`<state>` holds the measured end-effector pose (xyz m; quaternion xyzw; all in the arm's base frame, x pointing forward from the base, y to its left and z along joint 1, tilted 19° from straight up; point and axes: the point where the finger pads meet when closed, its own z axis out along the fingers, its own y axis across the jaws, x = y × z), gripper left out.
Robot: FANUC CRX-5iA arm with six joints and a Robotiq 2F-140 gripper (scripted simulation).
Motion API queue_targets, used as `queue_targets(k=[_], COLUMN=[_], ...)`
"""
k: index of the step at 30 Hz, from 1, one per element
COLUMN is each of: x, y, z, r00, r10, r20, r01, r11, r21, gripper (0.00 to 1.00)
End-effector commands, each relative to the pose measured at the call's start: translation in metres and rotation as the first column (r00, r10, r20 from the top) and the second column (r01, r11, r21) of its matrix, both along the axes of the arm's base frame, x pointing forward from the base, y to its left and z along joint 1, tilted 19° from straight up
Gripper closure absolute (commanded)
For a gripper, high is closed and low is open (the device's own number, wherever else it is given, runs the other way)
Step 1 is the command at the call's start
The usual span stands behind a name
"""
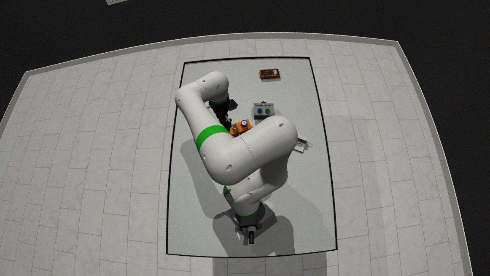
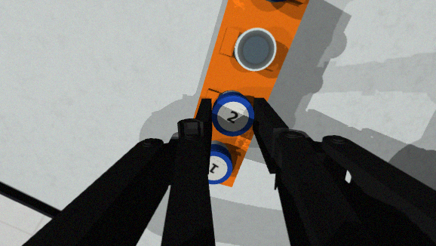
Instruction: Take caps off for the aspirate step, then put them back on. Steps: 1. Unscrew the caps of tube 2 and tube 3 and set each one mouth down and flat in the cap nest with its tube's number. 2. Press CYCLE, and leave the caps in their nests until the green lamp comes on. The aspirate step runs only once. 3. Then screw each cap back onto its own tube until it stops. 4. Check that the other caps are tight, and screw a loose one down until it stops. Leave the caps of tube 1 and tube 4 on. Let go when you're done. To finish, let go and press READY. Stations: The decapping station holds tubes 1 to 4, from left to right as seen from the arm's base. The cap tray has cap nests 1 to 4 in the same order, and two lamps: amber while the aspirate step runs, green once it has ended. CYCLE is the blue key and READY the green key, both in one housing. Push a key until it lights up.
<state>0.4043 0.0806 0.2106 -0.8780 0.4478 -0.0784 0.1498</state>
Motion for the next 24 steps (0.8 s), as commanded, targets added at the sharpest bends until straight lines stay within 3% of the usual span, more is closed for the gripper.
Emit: queue_targets(k=[1, 4, 5, 24], x=[0.0004, 0.0004, 0.0004, 0.0004], y=[-0.0001, -0.0001, -0.0001, -0.0001], z=[0.0009, 0.0009, 0.0009, 0.0009], r00=[1.0, 1.0, 1.0, 1.0], r10=[0.0, 0.0, 0.0, 0.0], r20=[0.002, 0.002, 0.002, 0.002], r01=[0.0, 0.0, 0.0, 0.0], r11=[1.0, 1.0, 1.0, 1.0], r21=[0.0, 0.0, 0.0, 0.0], gripper=[0.7, 0.7, 0.59, 0.59])
